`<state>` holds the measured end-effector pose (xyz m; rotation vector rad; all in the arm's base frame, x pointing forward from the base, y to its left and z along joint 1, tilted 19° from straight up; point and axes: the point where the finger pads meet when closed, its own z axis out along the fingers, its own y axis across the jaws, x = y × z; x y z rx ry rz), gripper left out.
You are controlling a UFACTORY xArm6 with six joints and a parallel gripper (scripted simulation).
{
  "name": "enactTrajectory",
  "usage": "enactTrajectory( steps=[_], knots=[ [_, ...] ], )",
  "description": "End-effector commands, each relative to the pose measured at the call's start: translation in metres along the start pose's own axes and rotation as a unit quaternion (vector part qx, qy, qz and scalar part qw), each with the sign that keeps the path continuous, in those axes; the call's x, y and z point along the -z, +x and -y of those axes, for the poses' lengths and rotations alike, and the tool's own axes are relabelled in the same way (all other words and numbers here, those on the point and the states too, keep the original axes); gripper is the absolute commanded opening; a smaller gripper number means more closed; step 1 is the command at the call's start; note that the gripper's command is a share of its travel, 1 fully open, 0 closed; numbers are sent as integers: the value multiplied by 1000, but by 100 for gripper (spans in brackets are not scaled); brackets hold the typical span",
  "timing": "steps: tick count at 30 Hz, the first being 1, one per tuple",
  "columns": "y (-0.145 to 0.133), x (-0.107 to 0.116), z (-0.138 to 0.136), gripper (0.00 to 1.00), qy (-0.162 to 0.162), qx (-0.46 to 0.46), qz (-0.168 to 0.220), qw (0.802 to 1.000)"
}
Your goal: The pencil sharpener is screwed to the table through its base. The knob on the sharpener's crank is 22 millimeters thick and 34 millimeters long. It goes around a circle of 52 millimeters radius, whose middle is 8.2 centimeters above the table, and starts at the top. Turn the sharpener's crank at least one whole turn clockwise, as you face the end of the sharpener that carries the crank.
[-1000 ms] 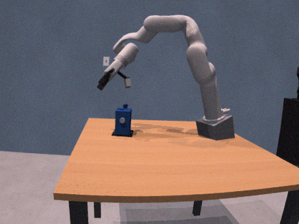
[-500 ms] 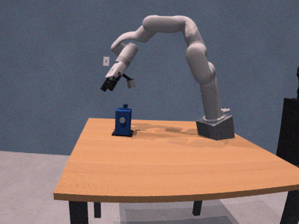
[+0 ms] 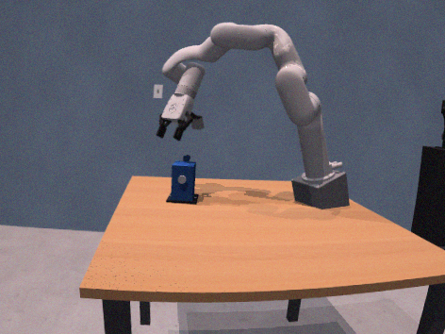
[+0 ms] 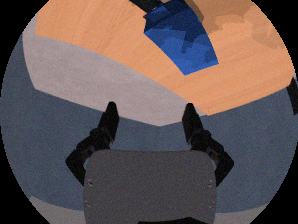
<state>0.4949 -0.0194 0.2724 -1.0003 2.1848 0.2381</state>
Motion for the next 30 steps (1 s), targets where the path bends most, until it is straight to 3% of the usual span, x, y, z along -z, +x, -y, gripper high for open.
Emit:
enactTrajectory(
  steps=[1,10,25,30],
  knots=[
    [20,6,1,100,-11,74,-38,996],
    [43,13,4,100,-25,150,-79,985],
    [101,42,19,100,-71,317,-176,929],
    [109,47,23,100,-79,339,-190,918]
  ],
)
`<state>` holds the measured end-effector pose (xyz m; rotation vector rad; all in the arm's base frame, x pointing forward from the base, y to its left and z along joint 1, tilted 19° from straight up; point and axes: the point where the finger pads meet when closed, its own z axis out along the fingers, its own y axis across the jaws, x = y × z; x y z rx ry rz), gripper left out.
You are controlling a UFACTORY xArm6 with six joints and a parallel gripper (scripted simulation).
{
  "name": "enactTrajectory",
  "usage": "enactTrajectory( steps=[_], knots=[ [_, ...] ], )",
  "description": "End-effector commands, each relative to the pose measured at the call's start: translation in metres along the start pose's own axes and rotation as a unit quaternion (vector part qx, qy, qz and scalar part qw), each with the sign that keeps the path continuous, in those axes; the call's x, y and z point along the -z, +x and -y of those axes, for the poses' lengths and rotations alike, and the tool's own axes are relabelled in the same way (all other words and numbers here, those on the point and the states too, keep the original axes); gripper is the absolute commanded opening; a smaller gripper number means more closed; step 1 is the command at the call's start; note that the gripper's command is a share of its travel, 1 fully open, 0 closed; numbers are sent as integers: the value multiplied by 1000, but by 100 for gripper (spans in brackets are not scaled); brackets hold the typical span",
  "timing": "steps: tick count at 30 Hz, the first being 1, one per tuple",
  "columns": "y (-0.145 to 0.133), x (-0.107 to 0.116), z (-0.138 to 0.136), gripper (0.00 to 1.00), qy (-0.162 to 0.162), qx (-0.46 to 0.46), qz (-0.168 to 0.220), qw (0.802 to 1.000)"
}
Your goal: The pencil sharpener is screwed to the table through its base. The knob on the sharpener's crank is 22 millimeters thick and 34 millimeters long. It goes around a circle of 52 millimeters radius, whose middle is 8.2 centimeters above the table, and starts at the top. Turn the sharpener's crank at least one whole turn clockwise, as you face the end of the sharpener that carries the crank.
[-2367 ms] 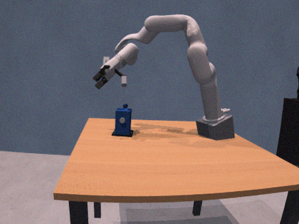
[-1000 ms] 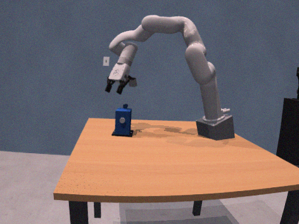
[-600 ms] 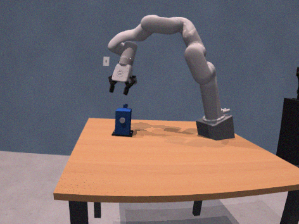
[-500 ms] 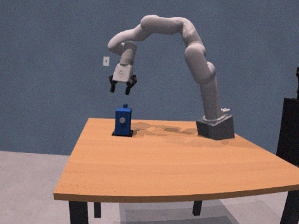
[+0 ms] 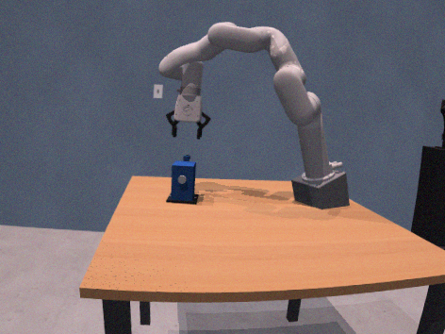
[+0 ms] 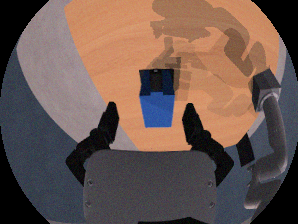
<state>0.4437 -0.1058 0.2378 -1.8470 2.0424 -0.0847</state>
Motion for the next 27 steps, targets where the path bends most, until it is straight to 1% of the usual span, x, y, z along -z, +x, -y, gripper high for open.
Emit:
enactTrajectory(
  steps=[1,7,8,27],
  knots=[
    [15,4,-5,100,-14,43,-24,999],
    [16,4,-5,100,-15,45,-25,999],
    [16,4,-5,0,-15,45,-25,999],
    [16,4,-5,0,-15,45,-25,999]
  ],
)
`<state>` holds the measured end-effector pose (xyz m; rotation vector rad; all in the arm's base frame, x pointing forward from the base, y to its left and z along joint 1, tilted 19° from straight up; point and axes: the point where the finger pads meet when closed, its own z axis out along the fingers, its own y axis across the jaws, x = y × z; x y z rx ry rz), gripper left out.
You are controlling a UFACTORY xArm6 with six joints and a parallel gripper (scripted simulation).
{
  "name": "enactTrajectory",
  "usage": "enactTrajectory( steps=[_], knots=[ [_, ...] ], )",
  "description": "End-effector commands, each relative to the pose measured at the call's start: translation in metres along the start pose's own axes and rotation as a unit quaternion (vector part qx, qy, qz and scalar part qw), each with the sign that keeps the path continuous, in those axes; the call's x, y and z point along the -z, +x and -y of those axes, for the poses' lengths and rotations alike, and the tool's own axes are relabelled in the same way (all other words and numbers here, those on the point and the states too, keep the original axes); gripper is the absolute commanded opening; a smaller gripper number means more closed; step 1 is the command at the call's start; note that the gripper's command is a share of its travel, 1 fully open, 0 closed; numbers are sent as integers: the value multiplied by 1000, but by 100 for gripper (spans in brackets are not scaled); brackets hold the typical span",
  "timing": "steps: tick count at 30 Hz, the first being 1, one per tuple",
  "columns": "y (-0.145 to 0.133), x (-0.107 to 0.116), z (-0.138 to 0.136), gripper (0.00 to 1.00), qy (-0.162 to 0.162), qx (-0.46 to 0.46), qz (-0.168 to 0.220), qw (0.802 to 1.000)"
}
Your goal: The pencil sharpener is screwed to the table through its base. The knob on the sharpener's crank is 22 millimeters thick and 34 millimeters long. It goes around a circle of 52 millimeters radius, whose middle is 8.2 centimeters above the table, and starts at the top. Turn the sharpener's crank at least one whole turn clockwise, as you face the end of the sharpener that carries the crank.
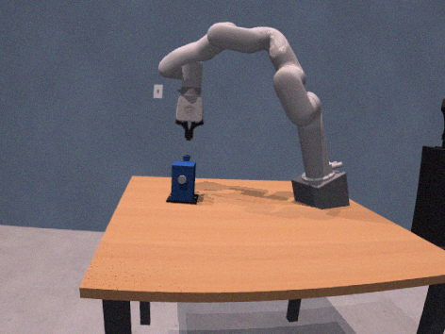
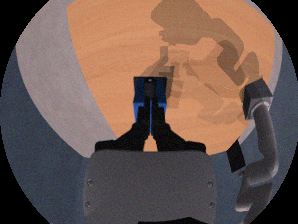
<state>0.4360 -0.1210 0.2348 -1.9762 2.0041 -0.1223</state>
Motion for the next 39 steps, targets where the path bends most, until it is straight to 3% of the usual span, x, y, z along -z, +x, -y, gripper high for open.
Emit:
enactTrajectory(
  steps=[1,25,26,39],
  knots=[
    [0,1,1,0,2,0,-1,1000],
    [0,1,1,0,2,0,-1,1000],
    [0,1,1,54,2,0,-1,1000],
    [0,1,1,54,2,0,-1,1000]
  ],
)
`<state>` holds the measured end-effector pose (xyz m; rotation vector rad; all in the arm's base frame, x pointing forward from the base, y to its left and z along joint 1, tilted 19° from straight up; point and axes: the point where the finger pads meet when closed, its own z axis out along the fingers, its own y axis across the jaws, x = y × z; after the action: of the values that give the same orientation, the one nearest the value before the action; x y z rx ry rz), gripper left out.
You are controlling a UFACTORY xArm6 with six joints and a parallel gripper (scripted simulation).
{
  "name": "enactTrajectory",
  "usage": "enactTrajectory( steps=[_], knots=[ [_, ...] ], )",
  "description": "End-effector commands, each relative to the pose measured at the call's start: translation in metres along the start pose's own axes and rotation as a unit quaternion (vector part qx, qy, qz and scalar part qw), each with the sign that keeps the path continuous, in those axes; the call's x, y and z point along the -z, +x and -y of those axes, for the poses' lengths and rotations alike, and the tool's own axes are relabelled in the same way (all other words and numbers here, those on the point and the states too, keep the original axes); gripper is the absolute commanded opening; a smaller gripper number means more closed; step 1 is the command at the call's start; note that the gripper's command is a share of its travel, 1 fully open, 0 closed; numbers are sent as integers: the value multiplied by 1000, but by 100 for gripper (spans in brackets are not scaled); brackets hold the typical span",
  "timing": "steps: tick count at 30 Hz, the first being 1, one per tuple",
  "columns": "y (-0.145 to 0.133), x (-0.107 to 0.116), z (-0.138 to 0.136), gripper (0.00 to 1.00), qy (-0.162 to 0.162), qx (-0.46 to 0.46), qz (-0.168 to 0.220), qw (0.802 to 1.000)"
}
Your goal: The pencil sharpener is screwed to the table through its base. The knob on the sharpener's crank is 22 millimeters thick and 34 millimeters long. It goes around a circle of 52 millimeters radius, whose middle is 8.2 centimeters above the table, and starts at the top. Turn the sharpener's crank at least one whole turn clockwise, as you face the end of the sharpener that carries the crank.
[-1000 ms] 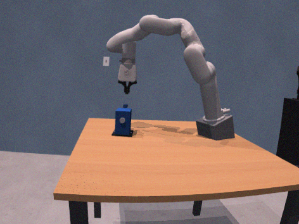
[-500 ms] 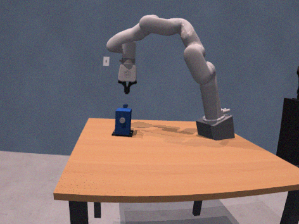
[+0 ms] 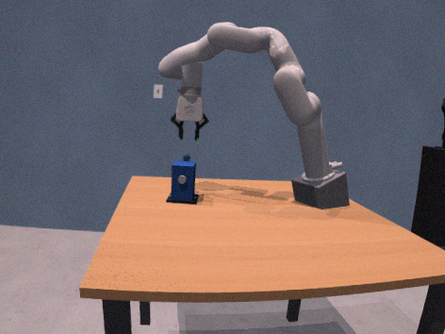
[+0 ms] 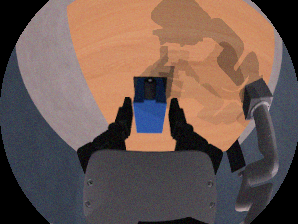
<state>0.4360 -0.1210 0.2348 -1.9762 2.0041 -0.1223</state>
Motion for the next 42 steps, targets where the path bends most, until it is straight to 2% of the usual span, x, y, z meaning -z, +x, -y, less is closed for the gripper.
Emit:
enactTrajectory(
  steps=[1,27,42],
  knots=[
    [0,1,1,54,2,0,-1,1000],
    [0,1,1,54,2,0,-1,1000],
    [0,-9,1,54,2,0,-1,1000]
  ],
)
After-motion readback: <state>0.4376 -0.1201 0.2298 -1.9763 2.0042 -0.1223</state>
